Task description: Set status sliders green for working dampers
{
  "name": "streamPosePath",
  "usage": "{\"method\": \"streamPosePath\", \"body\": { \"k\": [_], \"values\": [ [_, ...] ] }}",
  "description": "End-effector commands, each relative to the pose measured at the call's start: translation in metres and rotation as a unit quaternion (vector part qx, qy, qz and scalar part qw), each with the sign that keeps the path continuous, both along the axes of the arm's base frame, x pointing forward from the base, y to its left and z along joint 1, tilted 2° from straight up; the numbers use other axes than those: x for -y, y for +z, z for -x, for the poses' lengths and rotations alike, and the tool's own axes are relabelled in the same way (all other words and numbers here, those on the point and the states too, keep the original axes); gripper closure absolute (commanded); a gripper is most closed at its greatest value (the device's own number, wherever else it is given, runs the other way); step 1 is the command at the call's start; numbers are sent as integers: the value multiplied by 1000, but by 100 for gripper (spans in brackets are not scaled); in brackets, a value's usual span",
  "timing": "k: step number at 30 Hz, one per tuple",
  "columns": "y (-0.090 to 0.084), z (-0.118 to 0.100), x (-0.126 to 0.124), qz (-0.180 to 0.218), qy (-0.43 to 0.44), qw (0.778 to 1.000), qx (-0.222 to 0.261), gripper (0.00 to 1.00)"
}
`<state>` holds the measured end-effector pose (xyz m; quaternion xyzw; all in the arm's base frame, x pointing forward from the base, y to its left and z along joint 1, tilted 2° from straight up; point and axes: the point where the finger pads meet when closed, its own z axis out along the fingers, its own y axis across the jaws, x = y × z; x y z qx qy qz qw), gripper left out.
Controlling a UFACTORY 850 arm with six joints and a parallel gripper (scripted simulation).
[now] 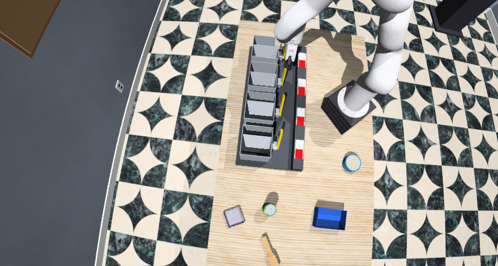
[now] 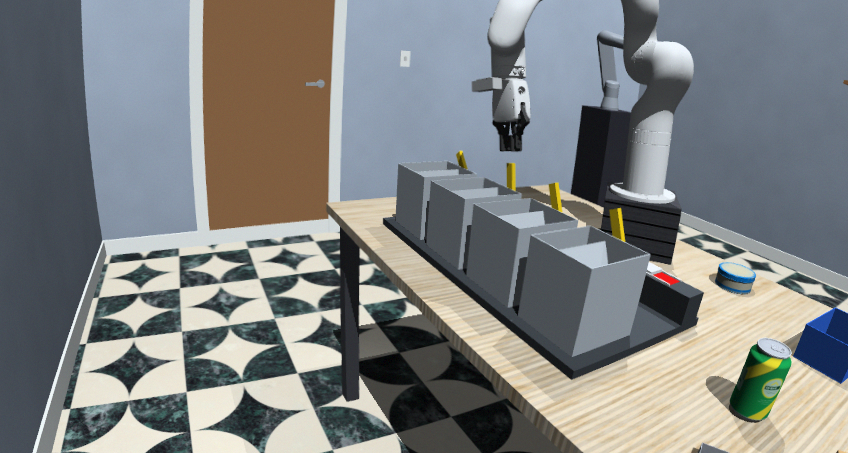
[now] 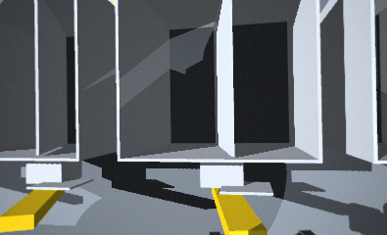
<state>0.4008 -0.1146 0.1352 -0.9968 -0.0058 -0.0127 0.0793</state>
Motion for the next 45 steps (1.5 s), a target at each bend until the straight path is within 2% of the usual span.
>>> {"method": "streamPosePath", "body": {
  "k": [1,13,28,45],
  "values": [
    [0,-1,0,0,0,1000,1,61],
    [-14,-1,-2,0,0,1000,1,61],
    [-49,-2,-8,0,0,1000,1,61],
    [-73,-2,-11,0,0,1000,1,61]
  ]
}}
